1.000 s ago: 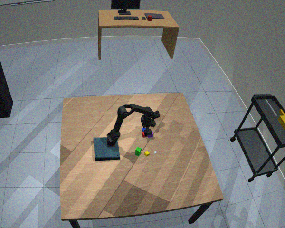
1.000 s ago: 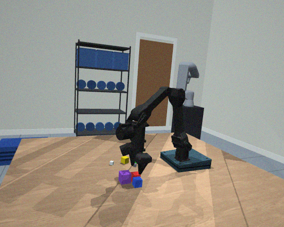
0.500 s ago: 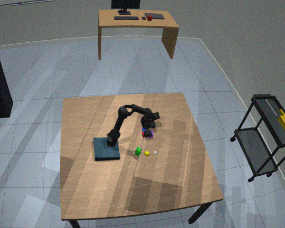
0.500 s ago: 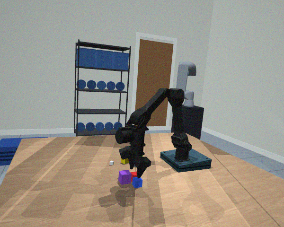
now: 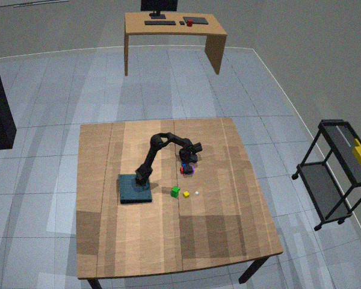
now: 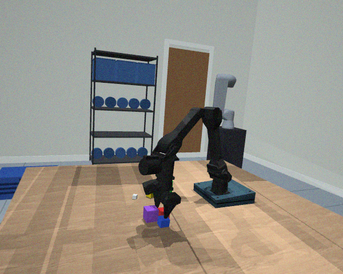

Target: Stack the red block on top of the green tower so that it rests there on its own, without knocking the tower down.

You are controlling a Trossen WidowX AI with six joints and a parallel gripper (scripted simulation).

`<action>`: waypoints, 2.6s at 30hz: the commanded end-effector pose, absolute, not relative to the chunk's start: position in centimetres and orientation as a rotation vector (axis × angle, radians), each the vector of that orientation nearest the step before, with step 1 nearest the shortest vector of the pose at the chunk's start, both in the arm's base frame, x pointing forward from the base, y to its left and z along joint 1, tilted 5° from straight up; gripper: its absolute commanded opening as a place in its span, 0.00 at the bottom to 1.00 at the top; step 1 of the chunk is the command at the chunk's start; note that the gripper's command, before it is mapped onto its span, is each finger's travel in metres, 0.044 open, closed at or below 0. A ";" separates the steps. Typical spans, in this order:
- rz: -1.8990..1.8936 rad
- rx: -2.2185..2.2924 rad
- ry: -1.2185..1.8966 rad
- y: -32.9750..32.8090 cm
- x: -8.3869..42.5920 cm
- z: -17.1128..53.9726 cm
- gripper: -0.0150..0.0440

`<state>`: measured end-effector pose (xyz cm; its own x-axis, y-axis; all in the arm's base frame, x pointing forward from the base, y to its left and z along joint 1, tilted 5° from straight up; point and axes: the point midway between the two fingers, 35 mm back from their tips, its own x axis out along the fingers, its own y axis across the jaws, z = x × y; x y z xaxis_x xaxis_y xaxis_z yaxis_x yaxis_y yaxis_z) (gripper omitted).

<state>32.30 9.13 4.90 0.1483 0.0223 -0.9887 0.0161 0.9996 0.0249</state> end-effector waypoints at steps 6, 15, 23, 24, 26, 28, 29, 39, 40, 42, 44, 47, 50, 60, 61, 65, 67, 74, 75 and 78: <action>-0.012 0.015 1.465 8.7 31.5 3.1 1.00; -0.012 0.015 1.465 8.7 31.5 3.1 1.00; -0.012 0.015 1.465 8.7 31.5 3.1 1.00; -0.012 0.015 1.465 8.7 31.5 3.1 1.00; -0.012 0.015 1.465 8.7 31.5 3.1 1.00; -0.012 0.015 1.465 8.7 31.5 3.1 1.00; -0.012 0.015 1.465 8.7 31.5 3.1 1.00; -0.012 0.015 1.465 8.7 31.5 3.1 1.00; -0.012 0.015 1.465 8.7 31.5 3.1 1.00; -0.012 0.015 1.465 8.7 31.5 3.1 1.00; -0.012 0.015 1.465 8.7 31.5 3.1 1.00; -0.012 0.015 1.465 8.7 31.5 3.1 1.00; 0.008 0.037 1.414 9.2 32.5 4.9 1.00; 0.009 0.037 1.414 9.2 31.7 12.7 1.00; 0.009 0.037 1.414 9.2 31.6 12.9 1.00; -0.002 0.026 1.439 9.0 31.1 12.8 1.00; -0.012 0.016 1.464 8.7 30.5 12.7 1.00; -0.012 0.016 1.464 8.8 30.8 10.9 1.00; -0.012 0.016 1.464 8.8 30.9 10.3 1.00; -0.012 0.015 1.464 8.7 31.0 8.2 1.00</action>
